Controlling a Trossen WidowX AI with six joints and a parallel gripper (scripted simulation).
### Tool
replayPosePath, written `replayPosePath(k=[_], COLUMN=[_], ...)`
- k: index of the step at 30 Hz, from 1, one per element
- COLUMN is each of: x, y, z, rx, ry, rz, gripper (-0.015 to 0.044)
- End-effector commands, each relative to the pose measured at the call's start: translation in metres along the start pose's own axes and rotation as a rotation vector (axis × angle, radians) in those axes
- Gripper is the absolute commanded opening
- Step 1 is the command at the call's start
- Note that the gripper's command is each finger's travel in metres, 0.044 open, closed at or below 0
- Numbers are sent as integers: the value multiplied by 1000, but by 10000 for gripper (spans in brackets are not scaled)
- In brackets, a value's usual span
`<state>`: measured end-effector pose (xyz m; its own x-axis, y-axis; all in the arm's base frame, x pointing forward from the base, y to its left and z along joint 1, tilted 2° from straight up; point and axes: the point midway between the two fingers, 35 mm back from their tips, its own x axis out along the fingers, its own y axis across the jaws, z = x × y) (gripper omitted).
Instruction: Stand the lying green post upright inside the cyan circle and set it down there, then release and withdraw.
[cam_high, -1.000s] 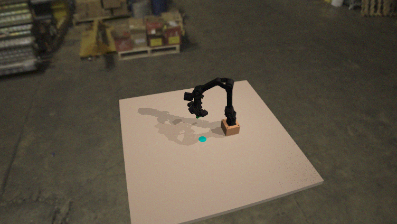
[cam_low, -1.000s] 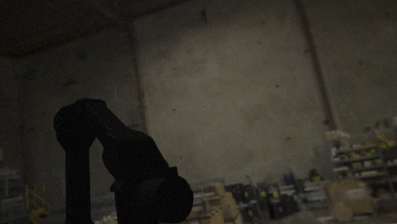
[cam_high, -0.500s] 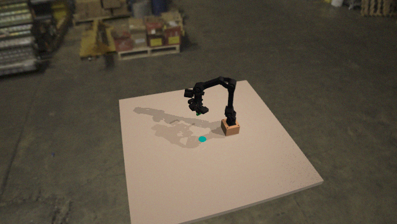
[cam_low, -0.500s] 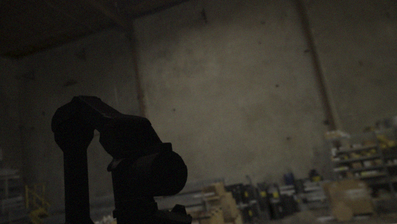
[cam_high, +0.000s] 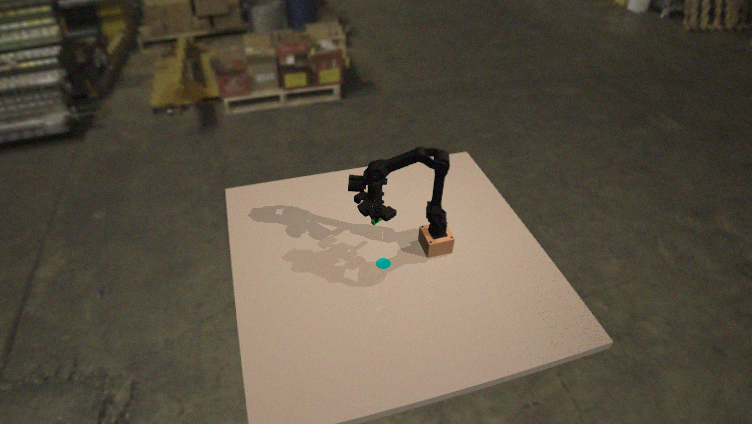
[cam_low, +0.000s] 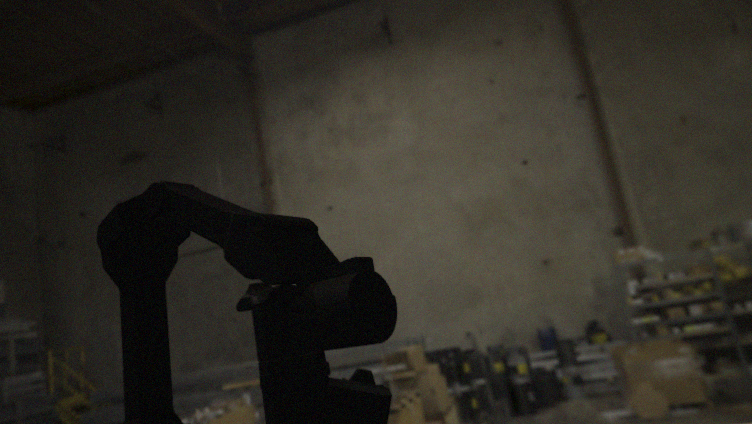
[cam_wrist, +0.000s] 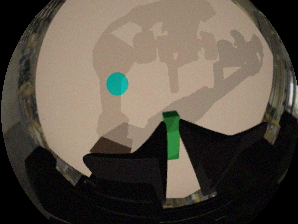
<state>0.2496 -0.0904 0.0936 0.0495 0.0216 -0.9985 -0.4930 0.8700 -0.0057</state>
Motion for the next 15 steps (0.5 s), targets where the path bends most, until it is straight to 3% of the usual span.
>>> replayPosePath(k=[1, 15], x=[-5, -10], y=[12, 50], z=[10, 34], rx=[-31, -127], ry=[-4, -6], rz=[-8, -5], gripper=[23, 23])
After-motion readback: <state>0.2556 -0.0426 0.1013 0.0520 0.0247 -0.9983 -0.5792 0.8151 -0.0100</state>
